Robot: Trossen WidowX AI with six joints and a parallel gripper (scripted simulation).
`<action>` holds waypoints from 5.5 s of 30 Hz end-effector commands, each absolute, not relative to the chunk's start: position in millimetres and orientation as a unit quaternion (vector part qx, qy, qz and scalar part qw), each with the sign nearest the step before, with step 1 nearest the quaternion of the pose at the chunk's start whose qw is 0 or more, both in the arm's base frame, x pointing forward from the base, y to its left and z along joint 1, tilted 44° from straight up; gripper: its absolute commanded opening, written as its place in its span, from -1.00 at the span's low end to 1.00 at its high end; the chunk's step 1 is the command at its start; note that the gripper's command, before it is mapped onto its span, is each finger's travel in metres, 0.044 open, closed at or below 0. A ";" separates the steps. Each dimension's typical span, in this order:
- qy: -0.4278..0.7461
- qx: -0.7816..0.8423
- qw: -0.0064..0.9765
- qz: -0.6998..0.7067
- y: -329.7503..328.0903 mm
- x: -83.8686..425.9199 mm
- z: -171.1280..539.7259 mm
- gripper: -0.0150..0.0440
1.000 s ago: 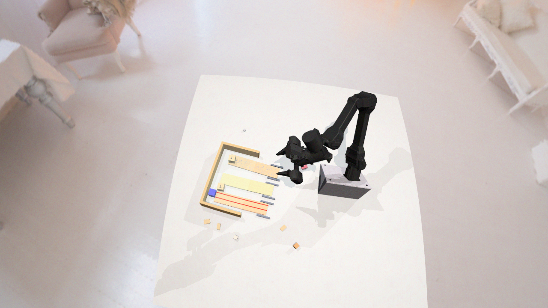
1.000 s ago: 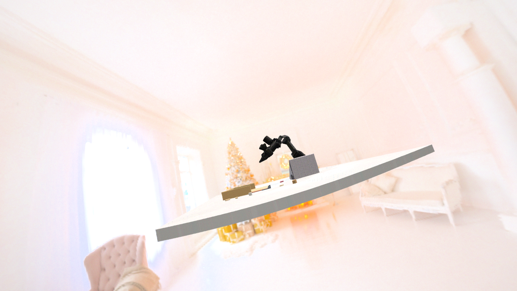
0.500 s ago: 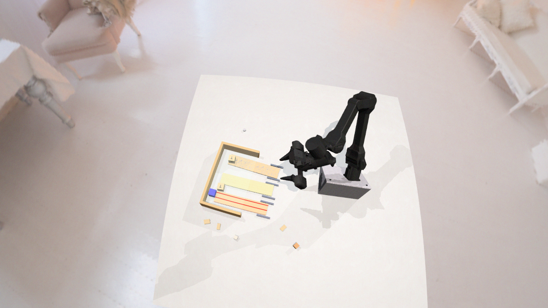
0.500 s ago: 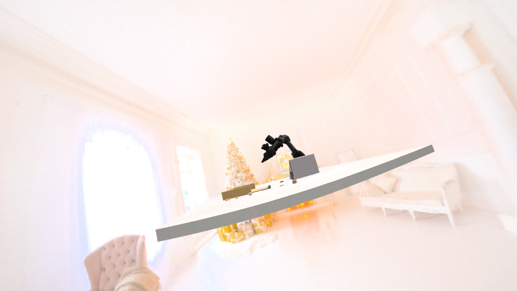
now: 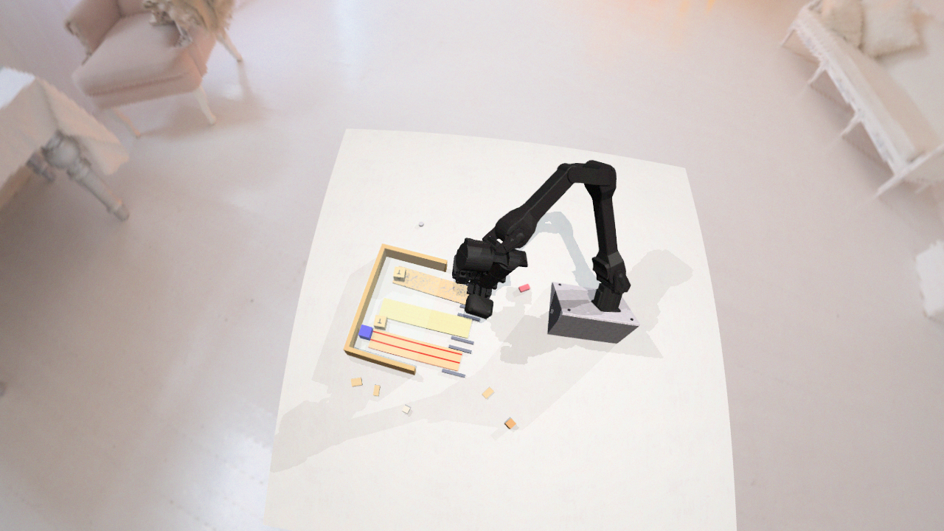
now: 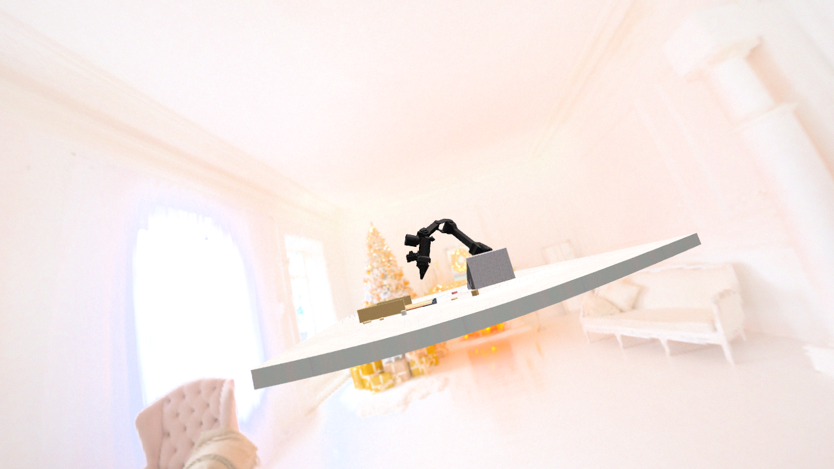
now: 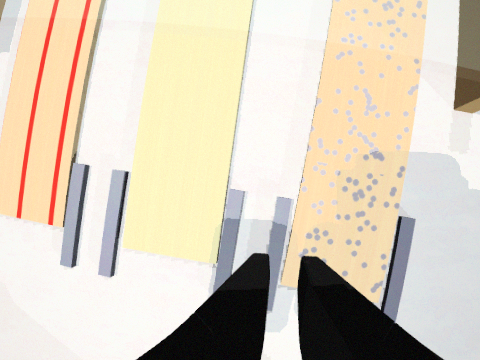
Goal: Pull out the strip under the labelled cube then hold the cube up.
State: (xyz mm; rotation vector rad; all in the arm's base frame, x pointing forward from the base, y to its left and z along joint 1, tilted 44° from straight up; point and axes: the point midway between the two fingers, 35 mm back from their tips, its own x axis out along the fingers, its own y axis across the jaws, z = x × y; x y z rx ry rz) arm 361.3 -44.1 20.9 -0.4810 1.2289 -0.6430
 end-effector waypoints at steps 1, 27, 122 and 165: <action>0.633 -0.155 0.664 -0.367 -82.0 355.2 19.1 -0.49; 0.653 -0.136 0.635 -0.389 -110.3 349.9 0.9 -0.49; 0.653 -0.137 0.634 -0.390 -127.6 300.6 -39.4 -0.49; 0.655 -0.138 0.633 -0.389 -107.8 238.7 -46.2 -0.49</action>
